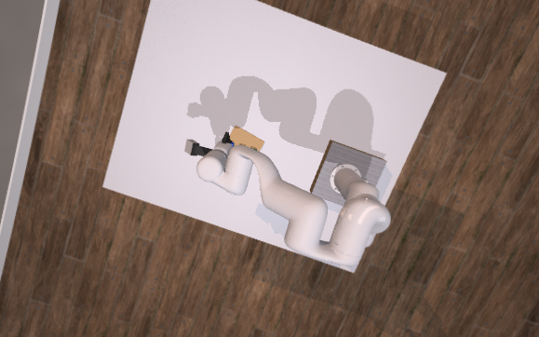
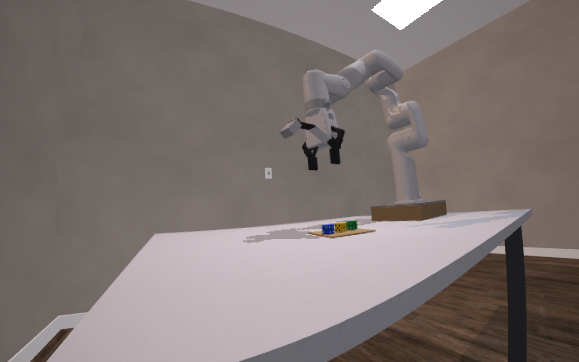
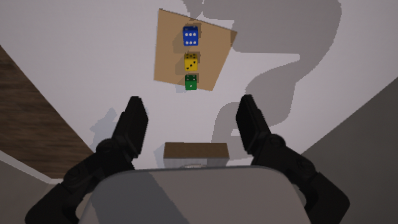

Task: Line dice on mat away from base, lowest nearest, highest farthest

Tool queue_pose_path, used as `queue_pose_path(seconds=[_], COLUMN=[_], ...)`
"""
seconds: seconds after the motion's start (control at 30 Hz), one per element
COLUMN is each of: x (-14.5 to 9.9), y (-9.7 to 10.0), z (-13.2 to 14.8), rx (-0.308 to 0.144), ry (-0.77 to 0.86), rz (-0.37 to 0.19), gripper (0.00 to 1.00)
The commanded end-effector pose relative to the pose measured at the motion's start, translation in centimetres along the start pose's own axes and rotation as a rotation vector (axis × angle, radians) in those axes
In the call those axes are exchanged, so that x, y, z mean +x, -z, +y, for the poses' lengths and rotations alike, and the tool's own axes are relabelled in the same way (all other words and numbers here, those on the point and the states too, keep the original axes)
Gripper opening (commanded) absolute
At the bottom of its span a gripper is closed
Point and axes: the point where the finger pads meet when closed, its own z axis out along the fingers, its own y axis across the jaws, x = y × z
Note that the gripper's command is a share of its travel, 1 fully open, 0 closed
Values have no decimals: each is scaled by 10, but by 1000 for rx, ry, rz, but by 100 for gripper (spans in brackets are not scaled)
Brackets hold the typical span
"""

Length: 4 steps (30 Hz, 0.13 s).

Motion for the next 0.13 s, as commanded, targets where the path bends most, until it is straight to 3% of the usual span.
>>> queue_pose_path(seconds=[0.0, 0.1], x=[1, 1], y=[2, 2], z=[0, 0], rx=[0, 0], ry=[0, 0], rz=[4, 4], gripper=[100, 100])
